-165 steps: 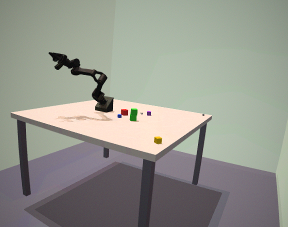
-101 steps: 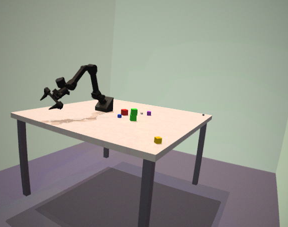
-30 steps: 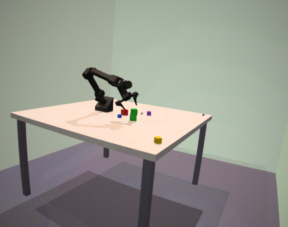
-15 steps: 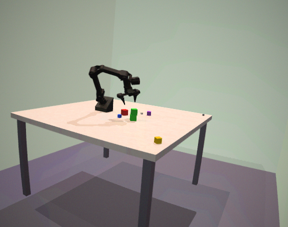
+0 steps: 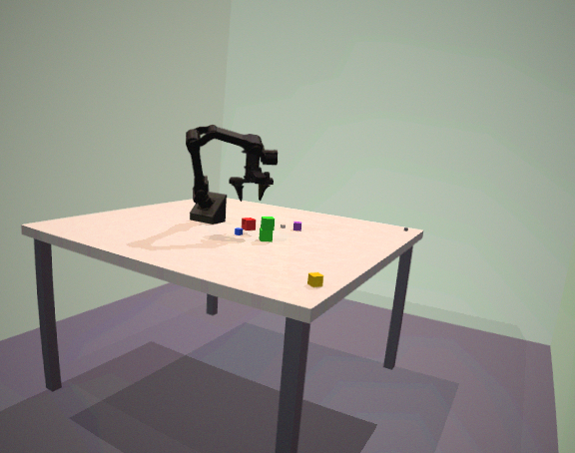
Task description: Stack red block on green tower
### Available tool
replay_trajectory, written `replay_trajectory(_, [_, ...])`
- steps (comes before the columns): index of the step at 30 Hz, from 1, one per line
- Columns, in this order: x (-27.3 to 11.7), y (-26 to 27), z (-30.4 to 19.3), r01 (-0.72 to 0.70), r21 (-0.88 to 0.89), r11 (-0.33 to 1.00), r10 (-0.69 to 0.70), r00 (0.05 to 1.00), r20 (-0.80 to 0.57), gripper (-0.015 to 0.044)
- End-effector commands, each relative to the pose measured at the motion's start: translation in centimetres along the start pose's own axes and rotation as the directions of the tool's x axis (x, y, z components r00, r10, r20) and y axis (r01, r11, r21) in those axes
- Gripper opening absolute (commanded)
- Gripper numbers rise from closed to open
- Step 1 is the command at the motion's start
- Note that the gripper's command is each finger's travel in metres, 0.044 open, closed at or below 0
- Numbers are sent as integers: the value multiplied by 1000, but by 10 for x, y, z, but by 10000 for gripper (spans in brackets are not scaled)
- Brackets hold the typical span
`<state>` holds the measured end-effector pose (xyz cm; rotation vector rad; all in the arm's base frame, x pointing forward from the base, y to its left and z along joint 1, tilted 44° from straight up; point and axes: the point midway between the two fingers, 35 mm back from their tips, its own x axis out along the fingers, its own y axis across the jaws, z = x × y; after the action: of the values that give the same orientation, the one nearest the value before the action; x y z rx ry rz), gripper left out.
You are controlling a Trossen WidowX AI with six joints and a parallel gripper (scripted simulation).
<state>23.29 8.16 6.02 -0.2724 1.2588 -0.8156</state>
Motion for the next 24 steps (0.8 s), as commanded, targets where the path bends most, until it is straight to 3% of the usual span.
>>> replay_trajectory(1, [1,-2,-1,12,0,1000,-12,1000,3,440])
replay_trajectory(12, [61,-2,-2,13,0,1000,-13,1000,5,440])
replay_trajectory(24, [71,-1,-2,12,0,1000,-12,1000,5,440])
